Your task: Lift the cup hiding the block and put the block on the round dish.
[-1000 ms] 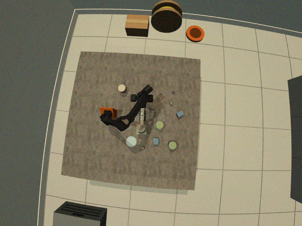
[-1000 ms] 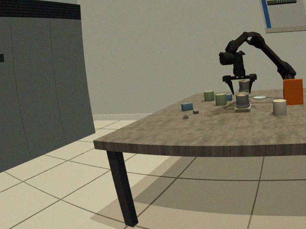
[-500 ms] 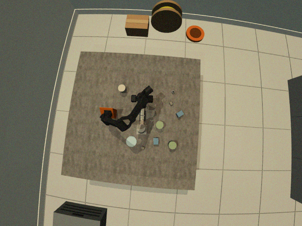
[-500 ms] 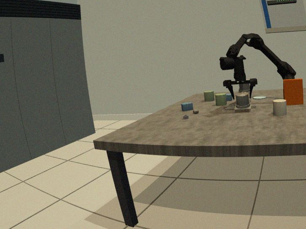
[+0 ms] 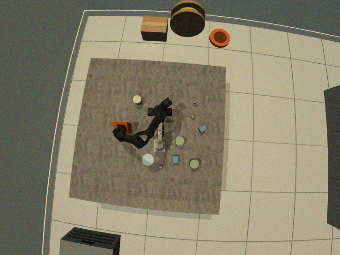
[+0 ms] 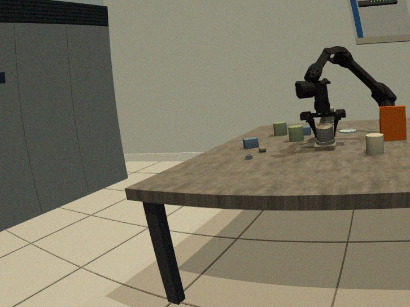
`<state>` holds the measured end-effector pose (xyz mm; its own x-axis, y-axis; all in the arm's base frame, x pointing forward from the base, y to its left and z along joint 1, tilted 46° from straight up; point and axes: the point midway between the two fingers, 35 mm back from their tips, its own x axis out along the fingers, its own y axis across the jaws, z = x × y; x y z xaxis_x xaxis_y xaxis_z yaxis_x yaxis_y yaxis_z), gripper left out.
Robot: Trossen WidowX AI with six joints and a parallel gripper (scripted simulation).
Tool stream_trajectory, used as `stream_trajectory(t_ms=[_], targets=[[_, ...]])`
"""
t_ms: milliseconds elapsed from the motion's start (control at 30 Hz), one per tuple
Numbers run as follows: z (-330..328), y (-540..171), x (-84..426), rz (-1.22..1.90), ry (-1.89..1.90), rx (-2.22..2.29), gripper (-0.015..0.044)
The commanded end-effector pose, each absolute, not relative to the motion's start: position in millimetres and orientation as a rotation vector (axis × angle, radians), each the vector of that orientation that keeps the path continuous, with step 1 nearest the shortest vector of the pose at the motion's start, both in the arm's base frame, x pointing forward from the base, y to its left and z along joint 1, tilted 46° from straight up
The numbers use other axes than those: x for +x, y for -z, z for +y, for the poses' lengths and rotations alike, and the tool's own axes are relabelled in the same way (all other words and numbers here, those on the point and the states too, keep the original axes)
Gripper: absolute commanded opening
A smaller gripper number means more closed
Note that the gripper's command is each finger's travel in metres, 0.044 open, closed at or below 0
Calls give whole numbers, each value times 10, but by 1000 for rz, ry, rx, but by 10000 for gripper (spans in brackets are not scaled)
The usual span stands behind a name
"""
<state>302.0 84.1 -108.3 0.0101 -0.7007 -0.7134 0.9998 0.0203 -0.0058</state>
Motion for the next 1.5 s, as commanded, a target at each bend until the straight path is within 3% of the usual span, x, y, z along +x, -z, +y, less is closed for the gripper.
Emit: stream_trajectory(t_ms=[0,100,500,1467], targets=[[832,1088,3023,628,1460,603,335],[832,1088,3023,628,1460,603,315],[913,1025,3042,629,1459,604,0],[1187,791,3080,633,1457,607,0]])
